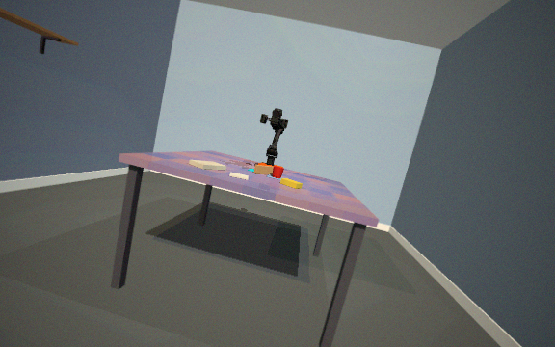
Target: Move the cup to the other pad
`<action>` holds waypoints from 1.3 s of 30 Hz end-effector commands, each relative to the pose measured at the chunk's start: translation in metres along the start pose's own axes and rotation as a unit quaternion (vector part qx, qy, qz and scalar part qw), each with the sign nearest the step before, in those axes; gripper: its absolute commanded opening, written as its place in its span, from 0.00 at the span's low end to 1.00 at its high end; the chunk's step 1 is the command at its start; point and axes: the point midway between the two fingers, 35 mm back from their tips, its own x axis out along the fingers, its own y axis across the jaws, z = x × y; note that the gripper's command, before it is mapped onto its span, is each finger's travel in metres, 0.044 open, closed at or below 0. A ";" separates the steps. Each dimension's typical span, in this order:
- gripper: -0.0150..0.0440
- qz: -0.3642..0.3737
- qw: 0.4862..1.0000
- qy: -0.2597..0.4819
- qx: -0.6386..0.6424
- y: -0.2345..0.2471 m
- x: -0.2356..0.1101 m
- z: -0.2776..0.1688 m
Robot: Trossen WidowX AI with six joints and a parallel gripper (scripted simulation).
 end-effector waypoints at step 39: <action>0.50 -0.357 0.602 0.622 0.351 0.093 -0.021 -0.233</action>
